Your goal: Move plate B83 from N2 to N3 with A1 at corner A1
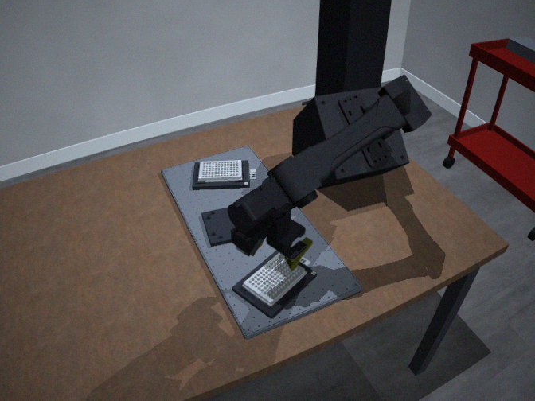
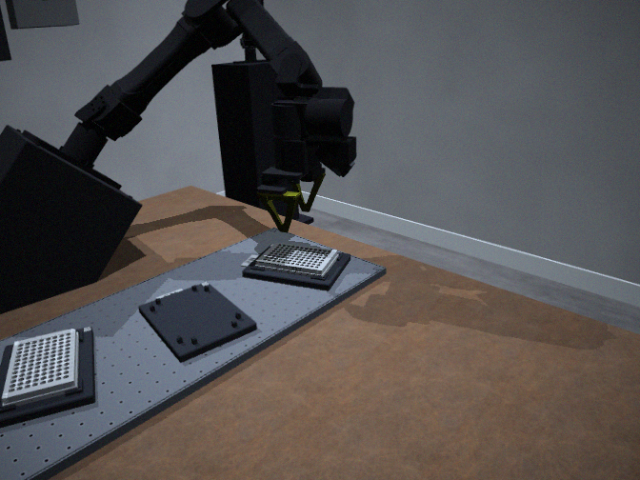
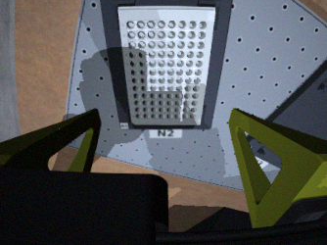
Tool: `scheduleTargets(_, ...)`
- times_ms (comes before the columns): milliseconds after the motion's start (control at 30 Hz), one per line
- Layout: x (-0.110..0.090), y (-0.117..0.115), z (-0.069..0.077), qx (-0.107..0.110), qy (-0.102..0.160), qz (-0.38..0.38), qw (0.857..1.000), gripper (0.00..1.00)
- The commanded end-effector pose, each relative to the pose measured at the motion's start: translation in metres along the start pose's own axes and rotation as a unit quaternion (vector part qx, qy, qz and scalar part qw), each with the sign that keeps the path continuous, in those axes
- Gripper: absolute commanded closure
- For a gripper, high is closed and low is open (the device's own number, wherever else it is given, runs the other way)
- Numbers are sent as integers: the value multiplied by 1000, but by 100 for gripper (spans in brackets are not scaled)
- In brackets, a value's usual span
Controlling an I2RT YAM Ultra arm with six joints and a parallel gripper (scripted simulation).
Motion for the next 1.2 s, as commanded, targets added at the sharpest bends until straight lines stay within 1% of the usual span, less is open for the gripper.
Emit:
scheduleTargets(0, 2, -2, 5, -3, -8, 0, 1000, 0)
scheduleTargets(1033, 2, -2, 5, -3, -8, 0, 1000, 0)
scheduleTargets(1167, 2, -2, -1, -3, -8, 0, 1000, 0)
Point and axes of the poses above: the point where the finger pads meet when closed, its own z axis back along the fingers, its own y axis across the jaws, x = y × z, the point moved 3 cm from there along z, back along the fingers, and after that the axes turned 13 degrees about z, right-handed, at the moved point
